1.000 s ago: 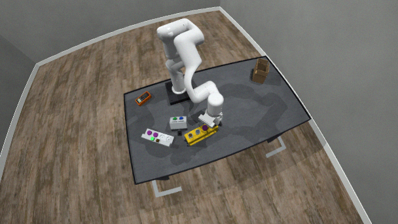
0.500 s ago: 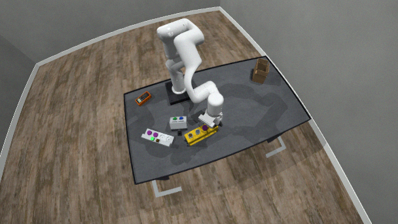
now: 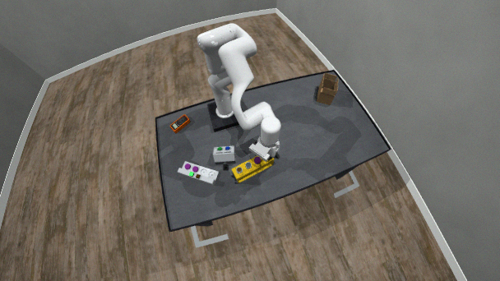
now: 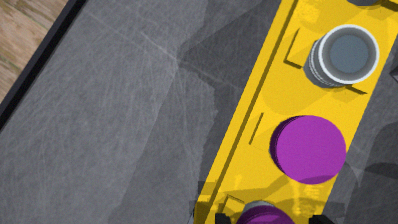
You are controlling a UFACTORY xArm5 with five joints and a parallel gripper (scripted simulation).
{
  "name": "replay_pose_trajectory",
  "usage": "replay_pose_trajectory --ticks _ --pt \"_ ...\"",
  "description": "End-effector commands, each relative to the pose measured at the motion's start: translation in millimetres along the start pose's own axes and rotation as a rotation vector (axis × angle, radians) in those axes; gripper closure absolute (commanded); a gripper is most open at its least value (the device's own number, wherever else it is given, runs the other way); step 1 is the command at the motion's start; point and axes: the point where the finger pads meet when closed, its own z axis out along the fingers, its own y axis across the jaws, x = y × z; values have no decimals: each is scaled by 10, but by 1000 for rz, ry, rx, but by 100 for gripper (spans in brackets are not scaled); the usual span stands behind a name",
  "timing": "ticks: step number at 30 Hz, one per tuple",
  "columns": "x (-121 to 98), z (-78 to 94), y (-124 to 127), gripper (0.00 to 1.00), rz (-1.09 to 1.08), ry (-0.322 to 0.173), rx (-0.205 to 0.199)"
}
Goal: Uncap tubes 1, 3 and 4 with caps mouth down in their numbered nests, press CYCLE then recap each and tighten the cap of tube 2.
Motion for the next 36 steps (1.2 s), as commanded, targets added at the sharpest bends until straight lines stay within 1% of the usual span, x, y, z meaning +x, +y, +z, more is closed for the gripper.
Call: replay_pose_trajectory --ticks 1,12,13,27,31,33,36 --pt "3 0 -12 54 0 -7 6" --pt "3 39 -12 54 0 -7 6" --pt "3 39 -12 100 0 -7 6" --pt "3 39 -12 100 0 -7 6" --pt "3 41 -12 100 133 -7 6" --pt "3 41 -12 100 133 -7 6" --pt "3 43 -12 100 233 -8 5"
